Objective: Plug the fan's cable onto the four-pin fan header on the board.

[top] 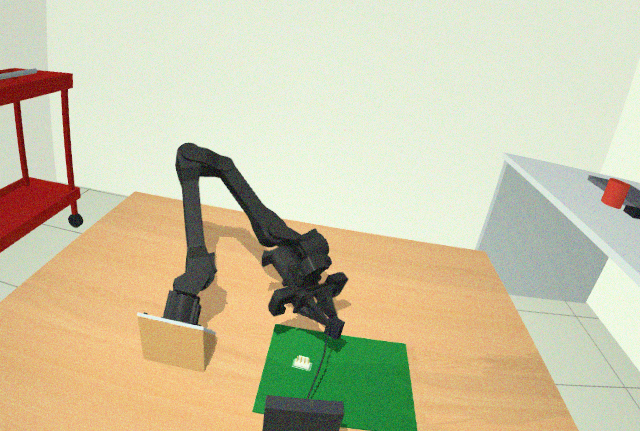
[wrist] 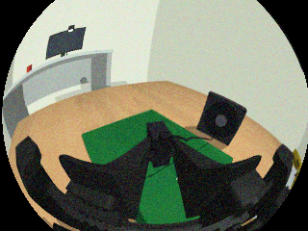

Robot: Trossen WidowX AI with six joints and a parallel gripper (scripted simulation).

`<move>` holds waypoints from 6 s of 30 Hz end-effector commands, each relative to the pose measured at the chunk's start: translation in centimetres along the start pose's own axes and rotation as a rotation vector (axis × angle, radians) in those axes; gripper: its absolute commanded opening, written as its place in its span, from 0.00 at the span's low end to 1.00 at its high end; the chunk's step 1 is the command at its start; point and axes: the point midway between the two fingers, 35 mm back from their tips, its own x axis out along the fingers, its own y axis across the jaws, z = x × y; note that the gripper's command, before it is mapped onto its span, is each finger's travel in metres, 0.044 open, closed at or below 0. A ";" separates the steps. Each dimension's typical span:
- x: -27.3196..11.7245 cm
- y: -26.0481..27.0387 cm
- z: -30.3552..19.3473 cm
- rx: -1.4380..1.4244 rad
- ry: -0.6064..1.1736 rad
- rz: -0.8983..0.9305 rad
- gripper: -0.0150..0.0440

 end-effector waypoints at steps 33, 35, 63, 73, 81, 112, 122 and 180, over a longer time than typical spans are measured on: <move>-0.7 0.0 0.9 0.050 -0.052 0.037 0.25; -0.7 0.0 0.7 0.050 -0.053 0.036 0.25; -0.9 0.2 -1.7 0.052 -0.052 0.035 0.25; -0.7 0.2 -2.4 0.052 -0.052 0.035 0.25; -0.6 0.3 -3.0 0.052 -0.052 0.035 0.25; 0.0 0.4 -5.5 0.052 -0.051 0.034 0.25; 0.2 0.5 -6.3 0.052 -0.050 0.034 0.25; 0.2 0.6 -6.6 0.057 -0.047 0.036 0.48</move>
